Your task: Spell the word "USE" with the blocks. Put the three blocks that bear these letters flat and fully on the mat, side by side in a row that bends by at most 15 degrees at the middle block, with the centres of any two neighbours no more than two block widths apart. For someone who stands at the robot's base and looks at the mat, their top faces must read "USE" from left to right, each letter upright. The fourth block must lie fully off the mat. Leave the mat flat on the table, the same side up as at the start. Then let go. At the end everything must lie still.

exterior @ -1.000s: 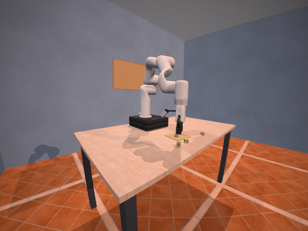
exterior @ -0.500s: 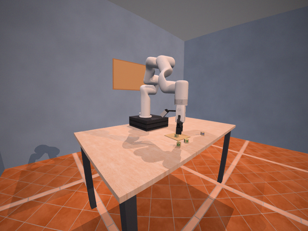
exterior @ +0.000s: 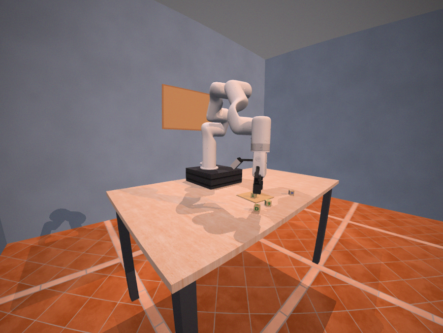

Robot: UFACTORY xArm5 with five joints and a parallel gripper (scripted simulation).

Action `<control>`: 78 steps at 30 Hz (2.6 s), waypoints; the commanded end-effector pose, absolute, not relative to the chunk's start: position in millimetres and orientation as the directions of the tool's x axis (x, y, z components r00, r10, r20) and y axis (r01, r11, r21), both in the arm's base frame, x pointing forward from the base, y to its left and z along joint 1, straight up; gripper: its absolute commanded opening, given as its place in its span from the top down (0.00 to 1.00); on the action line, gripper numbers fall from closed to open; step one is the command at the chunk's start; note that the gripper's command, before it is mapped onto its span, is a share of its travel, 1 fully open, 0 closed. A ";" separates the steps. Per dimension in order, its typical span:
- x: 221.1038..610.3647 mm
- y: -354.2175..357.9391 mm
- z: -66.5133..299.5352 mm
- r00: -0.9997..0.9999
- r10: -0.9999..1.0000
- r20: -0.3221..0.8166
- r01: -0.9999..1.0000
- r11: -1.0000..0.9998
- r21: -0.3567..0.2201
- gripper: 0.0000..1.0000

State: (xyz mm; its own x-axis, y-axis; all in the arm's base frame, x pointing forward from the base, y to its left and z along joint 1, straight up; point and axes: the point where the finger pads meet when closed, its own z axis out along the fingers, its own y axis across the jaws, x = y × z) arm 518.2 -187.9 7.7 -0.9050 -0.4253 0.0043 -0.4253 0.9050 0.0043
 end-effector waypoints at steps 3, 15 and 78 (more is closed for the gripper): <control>519.7 -188.4 6.6 -0.905 -0.425 0.001 -0.425 0.905 0.001 0.37; 519.7 -188.3 -5.2 -0.905 -0.425 0.001 -0.425 0.905 0.001 0.37; 519.8 -187.8 -41.5 -0.905 -0.425 0.001 -0.425 0.905 0.001 0.37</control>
State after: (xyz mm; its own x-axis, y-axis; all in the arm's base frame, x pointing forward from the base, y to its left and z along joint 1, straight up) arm 518.3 -187.3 -43.2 -0.9052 -0.4251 0.0042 -0.4250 0.9052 0.0041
